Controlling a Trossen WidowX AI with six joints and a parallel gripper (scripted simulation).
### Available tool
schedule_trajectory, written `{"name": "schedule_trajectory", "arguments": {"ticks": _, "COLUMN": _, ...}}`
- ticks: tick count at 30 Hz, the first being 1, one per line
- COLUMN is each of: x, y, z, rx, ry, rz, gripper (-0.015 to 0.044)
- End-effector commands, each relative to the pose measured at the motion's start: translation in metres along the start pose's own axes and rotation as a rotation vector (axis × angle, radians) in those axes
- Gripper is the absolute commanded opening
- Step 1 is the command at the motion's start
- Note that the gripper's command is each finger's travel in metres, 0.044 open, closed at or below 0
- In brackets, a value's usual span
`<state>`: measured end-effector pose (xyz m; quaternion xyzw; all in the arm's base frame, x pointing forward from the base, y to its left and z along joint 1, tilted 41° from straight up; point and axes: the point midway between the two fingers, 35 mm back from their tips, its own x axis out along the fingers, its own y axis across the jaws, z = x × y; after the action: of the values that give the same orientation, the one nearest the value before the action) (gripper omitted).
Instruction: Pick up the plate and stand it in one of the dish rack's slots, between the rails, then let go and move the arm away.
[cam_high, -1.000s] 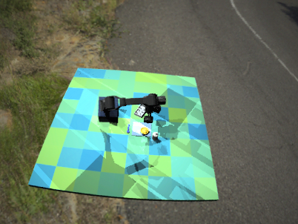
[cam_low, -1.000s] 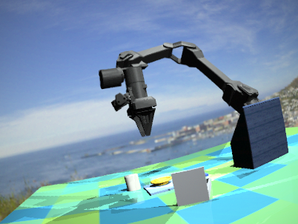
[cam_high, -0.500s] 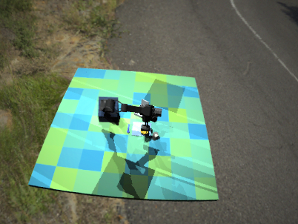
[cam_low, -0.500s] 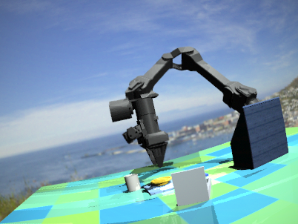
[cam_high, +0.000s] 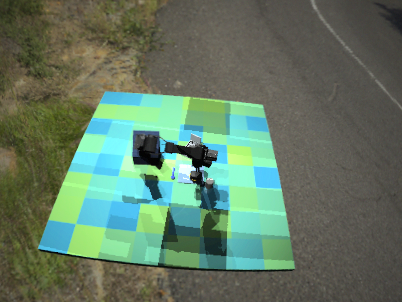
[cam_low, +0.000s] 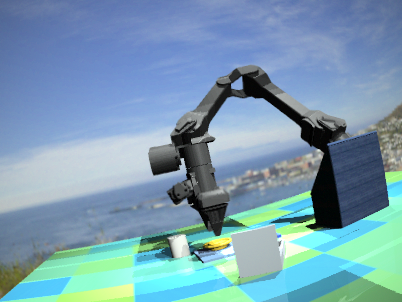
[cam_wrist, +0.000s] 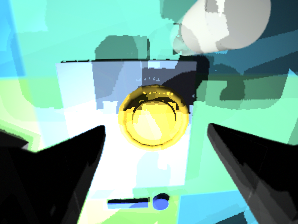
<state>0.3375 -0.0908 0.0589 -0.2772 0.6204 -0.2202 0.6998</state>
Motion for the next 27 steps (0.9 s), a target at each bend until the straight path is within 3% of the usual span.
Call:
{"name": "schedule_trajectory", "arguments": {"ticks": 1, "x": 0.01, "y": 0.002, "z": -0.003, "rx": -0.008, "ry": 0.012, "rz": 0.002, "gripper": 0.04}}
{"name": "schedule_trajectory", "arguments": {"ticks": 18, "x": 0.035, "y": 0.0, "z": -0.002, "rx": -0.008, "ry": 0.012, "rz": -0.001, "gripper": 0.04}}
{"name": "schedule_trajectory", "arguments": {"ticks": 27, "x": 0.035, "y": 0.0, "z": -0.002, "rx": -0.008, "ry": 0.012, "rz": -0.001, "gripper": 0.0364}}
